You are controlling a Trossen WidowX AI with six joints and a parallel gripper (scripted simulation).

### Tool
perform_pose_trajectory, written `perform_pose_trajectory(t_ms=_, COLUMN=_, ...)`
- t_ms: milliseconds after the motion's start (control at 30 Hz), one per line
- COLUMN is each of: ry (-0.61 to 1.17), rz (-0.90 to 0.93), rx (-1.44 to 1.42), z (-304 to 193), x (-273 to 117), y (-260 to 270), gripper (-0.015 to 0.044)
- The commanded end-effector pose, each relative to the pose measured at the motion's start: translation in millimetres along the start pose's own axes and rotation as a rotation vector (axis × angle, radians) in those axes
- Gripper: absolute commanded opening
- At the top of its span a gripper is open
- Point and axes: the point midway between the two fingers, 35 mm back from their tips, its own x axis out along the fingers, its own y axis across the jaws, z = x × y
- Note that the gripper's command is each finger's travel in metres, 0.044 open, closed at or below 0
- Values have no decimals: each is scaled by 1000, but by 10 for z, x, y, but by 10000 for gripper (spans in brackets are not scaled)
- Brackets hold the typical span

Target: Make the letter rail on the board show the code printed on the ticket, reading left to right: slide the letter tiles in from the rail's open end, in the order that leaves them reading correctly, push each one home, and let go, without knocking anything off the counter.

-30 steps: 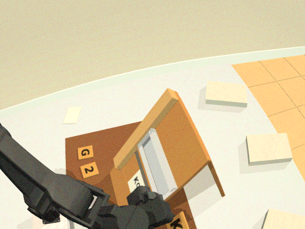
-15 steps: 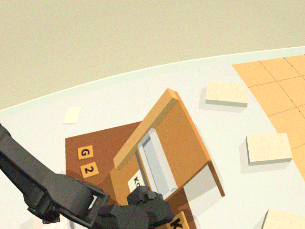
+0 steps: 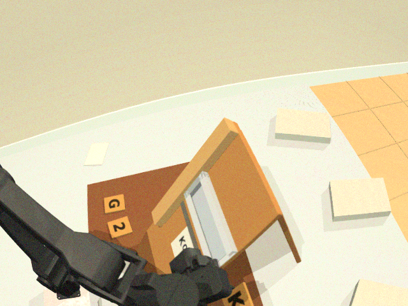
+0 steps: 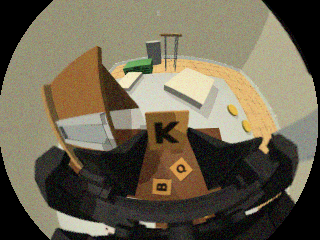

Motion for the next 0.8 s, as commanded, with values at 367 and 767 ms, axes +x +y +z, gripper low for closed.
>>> perform_pose_trajectory(t_ms=367, ry=-3, rz=1, rx=-5, z=-12, x=0, y=84, gripper=0)
perform_pose_trajectory(t_ms=767, ry=-3, rz=1, rx=-4, z=-20, x=-3, y=144, gripper=0)
